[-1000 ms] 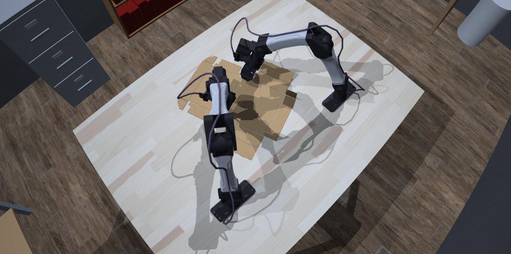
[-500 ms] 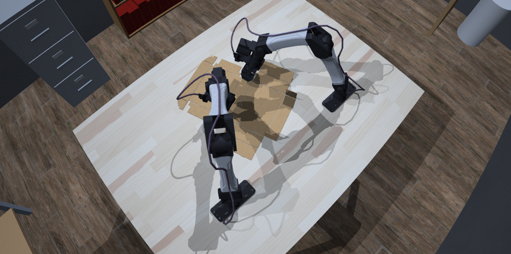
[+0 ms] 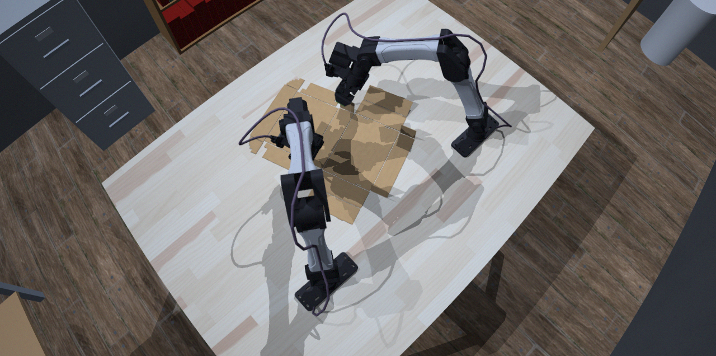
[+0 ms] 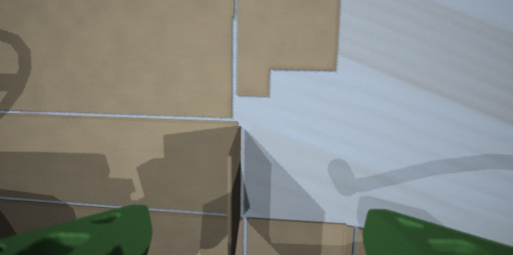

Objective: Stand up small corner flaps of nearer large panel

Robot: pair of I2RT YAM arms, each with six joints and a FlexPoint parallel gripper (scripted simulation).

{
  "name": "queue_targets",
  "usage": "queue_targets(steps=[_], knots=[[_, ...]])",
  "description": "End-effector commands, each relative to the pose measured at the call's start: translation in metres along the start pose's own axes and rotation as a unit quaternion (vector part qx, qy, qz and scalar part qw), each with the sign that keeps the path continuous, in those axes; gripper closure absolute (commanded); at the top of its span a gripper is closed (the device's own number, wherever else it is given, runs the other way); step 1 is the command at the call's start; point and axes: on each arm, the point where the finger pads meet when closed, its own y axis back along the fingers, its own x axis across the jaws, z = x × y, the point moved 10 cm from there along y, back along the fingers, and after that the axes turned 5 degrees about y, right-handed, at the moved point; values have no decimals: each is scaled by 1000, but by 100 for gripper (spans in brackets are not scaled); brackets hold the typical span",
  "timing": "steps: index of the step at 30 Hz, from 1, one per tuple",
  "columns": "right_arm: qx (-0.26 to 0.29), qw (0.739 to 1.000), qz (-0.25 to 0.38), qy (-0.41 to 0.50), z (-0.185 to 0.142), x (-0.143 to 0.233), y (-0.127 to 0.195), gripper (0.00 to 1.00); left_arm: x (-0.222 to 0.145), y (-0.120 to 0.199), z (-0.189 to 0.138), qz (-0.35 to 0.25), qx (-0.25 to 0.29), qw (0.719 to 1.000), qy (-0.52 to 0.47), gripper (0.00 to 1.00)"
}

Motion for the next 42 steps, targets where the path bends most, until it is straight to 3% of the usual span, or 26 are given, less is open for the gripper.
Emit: queue_targets(steps=[1,11,13,17,18,25,28,32,42], knots=[[-19,1000,14,-2,8,6,36,23,9,22,-1,-15,-6,1000,-6,50],[-19,1000,16,-2,10,7,45,23,10,19,1,-10,-7,1000,-6,50],[50,999,15,-1,1,0,25,23,16,23,-19,-18,-11,1000,-6,47],[130,991,23,-1,-15,-4,33,23,25,23,-51,-16,-13,1000,-6,42],[112,993,26,1,-20,-4,58,23,27,23,-59,-16,-12,1000,-6,40],[134,991,25,3,-84,-7,65,23,45,26,-115,-6,-7,1000,-5,30],[124,992,26,4,-89,-8,67,23,47,26,-123,-3,-7,1000,-5,29],[123,992,26,5,-120,-10,76,23,55,28,-155,-3,-7,1000,-5,23],[139,990,24,3,-202,-18,101,23,69,39,-235,-15,-4,1000,-5,23]])
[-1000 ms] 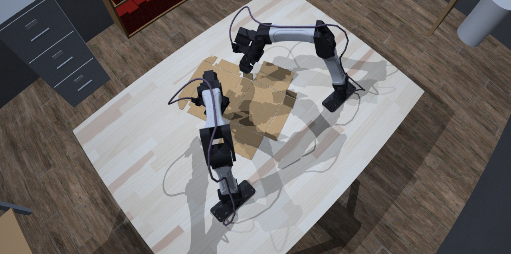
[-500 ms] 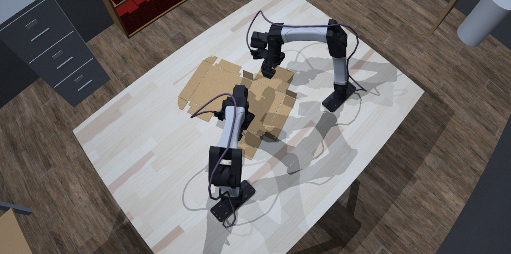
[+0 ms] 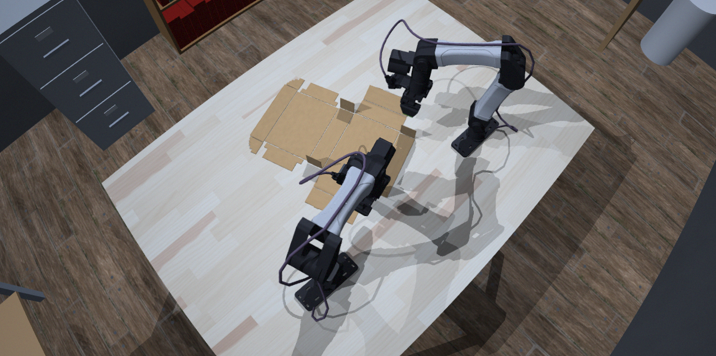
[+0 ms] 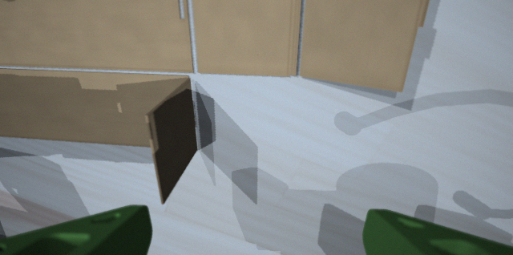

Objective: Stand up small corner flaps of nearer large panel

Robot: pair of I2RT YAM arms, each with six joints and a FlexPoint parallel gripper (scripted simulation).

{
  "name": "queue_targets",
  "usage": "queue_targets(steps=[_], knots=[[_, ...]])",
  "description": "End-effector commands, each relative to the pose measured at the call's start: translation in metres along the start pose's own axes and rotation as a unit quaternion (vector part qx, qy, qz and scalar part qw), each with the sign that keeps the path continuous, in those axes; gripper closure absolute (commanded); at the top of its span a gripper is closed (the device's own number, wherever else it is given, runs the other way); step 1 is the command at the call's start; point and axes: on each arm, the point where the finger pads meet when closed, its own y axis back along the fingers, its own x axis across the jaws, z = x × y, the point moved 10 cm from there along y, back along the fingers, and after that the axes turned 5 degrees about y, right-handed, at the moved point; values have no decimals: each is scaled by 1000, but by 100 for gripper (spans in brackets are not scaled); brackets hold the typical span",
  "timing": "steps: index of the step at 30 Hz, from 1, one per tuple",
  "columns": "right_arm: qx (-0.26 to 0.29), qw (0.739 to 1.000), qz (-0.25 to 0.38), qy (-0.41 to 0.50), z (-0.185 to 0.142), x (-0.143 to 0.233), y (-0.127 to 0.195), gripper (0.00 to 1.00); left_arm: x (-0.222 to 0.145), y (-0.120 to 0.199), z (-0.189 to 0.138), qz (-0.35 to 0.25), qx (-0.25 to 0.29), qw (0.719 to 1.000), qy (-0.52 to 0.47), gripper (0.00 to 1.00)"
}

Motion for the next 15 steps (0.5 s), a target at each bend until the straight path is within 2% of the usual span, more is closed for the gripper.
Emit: queue_targets(steps=[1,3,4,12,15], knots=[[-3,1000,7,8,-31,1,6,23,3,11,-26,-13,-14,999,44,23],[-3,1000,7,8,-31,1,6,23,3,11,-26,-13,-14,999,44,23],[-4,1000,7,7,-39,0,7,23,1,5,-34,1,-16,999,43,23],[0,1000,7,4,-104,-6,9,23,9,8,-100,0,-16,999,43,23],[-12,1000,8,5,-105,-5,15,23,8,7,-100,0,-16,999,43,23]])
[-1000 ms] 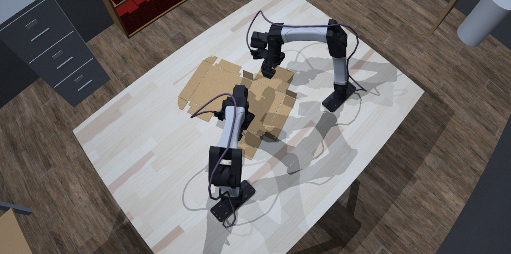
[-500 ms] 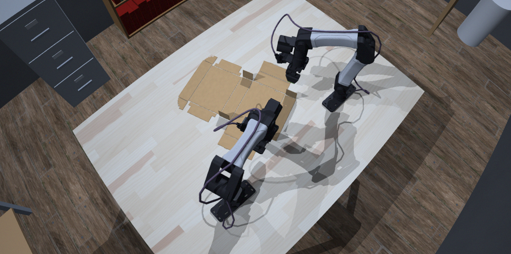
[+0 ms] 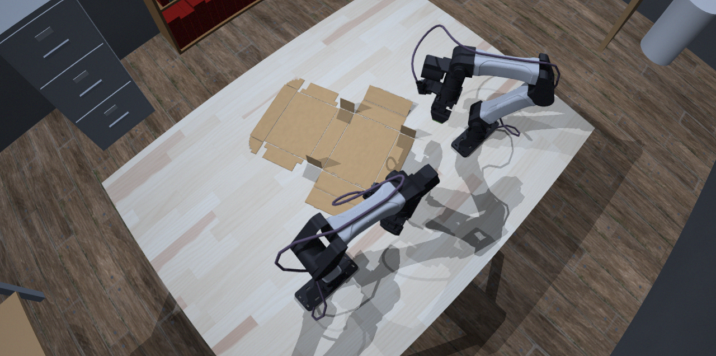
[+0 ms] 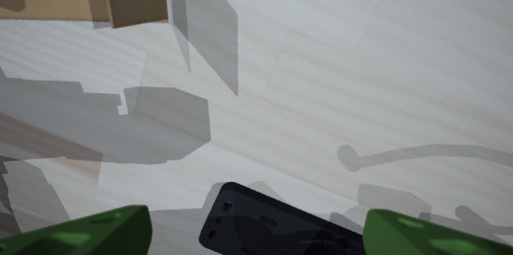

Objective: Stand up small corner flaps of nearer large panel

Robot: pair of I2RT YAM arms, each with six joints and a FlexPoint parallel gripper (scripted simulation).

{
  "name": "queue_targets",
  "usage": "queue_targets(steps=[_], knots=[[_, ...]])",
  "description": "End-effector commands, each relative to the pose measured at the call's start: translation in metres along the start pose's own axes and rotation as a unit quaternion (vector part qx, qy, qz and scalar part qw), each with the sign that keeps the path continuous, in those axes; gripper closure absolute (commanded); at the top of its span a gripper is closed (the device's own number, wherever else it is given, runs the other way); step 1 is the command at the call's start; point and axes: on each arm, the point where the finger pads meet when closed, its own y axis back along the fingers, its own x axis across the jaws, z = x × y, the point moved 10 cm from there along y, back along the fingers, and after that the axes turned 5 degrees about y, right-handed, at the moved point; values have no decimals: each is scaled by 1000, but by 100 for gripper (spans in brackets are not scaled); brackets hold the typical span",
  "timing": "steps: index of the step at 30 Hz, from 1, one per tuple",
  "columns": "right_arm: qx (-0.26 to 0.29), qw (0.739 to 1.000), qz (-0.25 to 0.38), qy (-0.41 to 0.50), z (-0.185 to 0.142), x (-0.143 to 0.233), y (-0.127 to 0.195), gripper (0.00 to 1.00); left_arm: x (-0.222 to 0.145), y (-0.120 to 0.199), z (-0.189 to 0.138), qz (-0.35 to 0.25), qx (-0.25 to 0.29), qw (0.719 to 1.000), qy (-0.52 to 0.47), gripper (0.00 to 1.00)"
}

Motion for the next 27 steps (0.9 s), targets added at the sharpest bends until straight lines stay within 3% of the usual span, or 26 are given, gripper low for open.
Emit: queue_targets(steps=[1,27], knots=[[2,1000,7,0,-7,3,8,23,-7,4,3,-7,-16,999,48,23],[9,1000,5,-1,-7,5,-4,23,-12,5,2,-20,-9,999,43,23]])
